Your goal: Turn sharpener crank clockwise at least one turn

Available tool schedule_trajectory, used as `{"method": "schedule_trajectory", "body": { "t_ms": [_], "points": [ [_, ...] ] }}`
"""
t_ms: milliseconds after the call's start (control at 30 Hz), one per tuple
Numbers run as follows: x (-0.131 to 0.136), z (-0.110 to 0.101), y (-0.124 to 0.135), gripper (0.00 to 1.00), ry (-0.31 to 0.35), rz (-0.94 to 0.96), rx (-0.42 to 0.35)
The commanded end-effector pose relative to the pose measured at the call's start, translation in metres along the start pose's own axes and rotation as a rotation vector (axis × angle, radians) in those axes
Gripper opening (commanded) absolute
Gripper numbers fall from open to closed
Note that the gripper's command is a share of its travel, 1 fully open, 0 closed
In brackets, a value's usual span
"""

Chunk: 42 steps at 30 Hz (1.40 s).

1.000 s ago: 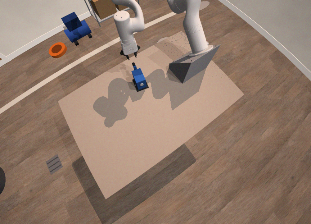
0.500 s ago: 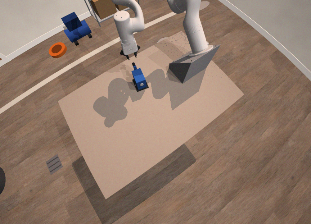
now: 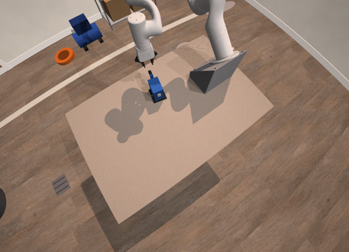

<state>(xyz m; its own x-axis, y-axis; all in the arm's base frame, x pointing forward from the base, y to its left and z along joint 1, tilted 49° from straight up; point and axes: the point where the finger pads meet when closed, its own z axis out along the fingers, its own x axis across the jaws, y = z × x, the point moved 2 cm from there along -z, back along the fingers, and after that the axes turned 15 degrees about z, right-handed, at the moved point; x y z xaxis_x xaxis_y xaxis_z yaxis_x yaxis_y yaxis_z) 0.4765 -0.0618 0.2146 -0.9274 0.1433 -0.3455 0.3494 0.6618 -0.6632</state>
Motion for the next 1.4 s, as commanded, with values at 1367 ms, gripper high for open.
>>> {"method": "schedule_trajectory", "body": {
  "t_ms": [1367],
  "points": [
    [-0.002, 0.044, 0.001, 0.54, -0.002, 0.001, 0.001]
  ]
}}
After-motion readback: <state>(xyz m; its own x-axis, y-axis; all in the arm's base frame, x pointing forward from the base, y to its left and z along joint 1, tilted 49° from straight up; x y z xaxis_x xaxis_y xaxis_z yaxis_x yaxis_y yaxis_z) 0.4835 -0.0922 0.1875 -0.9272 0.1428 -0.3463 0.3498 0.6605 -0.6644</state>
